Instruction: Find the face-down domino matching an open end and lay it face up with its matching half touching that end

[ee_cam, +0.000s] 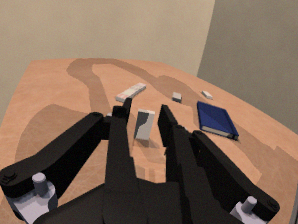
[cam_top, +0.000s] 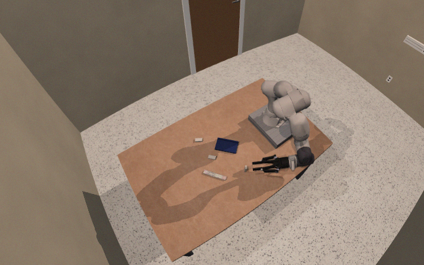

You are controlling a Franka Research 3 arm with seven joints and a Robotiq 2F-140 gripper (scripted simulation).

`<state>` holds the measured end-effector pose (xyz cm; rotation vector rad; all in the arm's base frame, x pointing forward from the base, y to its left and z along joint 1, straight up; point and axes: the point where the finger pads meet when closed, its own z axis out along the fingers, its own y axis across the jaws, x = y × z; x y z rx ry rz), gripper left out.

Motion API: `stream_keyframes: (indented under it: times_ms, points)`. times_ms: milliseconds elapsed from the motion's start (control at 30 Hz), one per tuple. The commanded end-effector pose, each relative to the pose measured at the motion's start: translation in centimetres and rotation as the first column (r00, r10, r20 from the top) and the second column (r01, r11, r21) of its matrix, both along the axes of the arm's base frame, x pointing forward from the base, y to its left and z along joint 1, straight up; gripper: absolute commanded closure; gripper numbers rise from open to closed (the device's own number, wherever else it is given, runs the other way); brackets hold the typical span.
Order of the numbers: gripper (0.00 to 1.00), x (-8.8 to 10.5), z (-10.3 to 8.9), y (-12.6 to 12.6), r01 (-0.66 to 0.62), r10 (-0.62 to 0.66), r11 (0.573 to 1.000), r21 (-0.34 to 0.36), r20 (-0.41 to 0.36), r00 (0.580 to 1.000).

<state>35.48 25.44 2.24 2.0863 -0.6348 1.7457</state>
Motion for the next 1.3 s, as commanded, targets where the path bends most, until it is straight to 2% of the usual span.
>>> stream_keyframes:
  times_ms: [0, 200, 567, 767, 1000, 1067, 1267]
  points:
    - [0.67, -0.7, 0.9, 0.0, 0.006, -0.007, 1.0, -0.021, -0.001, 1.0]
    - [0.67, -1.3, 1.6, 0.4, 0.006, -0.007, 1.0, -0.021, -0.001, 1.0]
    - [0.67, -1.0, 1.9, 0.2, 0.006, -0.006, 1.0, -0.02, -0.001, 1.0]
    - [0.67, 0.5, 3.3, -0.5, 0.004, -0.004, 1.0, -0.017, 0.001, 1.0]
    - [0.67, 3.6, 6.5, -2.9, 0.003, -0.003, 1.0, -0.012, 0.0, 1.0]
    - [0.67, 3.6, 6.5, -2.9, 0.003, -0.003, 1.0, -0.012, 0.0, 1.0]
    - [0.67, 4.0, 6.7, -3.4, 0.107, -0.087, 0.98, 0.168, -0.122, 0.989]
